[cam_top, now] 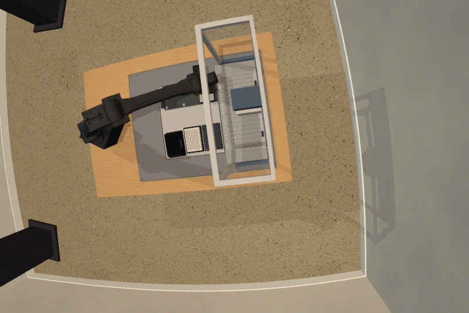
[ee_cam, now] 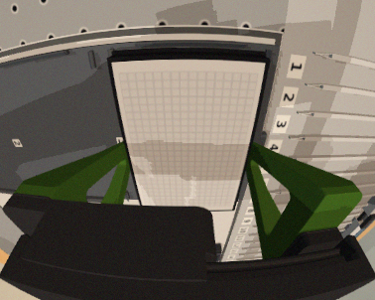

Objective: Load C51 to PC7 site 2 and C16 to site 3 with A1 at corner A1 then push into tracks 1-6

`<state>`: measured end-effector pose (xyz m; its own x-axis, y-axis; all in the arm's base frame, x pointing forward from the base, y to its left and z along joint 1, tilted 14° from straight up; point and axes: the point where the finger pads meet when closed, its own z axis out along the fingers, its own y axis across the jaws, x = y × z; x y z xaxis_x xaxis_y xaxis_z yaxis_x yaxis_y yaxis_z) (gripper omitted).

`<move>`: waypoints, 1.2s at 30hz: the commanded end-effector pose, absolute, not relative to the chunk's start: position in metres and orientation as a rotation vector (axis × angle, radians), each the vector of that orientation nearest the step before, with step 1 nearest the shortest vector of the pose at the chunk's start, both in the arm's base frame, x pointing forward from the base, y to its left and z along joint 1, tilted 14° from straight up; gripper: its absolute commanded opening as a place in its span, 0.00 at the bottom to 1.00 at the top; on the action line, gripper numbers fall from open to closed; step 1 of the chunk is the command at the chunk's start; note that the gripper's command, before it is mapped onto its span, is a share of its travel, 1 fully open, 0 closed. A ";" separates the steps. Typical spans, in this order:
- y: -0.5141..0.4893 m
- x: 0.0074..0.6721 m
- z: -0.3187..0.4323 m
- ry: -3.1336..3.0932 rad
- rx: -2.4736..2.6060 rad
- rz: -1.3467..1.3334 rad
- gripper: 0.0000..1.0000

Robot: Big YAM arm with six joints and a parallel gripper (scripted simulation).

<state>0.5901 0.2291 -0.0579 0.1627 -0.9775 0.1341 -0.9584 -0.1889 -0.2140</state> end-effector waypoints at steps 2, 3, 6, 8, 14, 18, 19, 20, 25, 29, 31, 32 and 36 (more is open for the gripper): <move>0.224 0.590 -0.066 1.949 -2.343 -0.361 0.00; 0.224 0.590 -0.066 1.950 -2.344 -0.360 0.00; 0.224 0.592 -0.065 1.949 -2.342 -0.361 0.00; 0.225 0.593 -0.063 1.948 -2.340 -0.363 0.00; 0.226 0.597 -0.060 1.944 -2.334 -0.367 0.00; 0.227 0.598 -0.059 1.943 -2.332 -0.368 0.00; 0.227 0.599 -0.058 1.942 -2.331 -0.369 0.00; 0.227 0.600 -0.058 1.942 -2.330 -0.370 0.00; 0.227 0.600 -0.058 1.942 -2.330 -0.370 0.96; 0.227 0.600 -0.058 1.942 -2.330 -0.370 0.96; 0.227 0.600 -0.058 1.942 -2.330 -0.370 0.96; 0.227 0.600 -0.058 1.942 -2.330 -0.370 0.96; 0.227 0.600 -0.058 1.942 -2.330 -0.370 0.96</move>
<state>0.5901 0.2291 -0.0579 0.1627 -0.9775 0.1341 -0.9584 -0.1888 -0.2139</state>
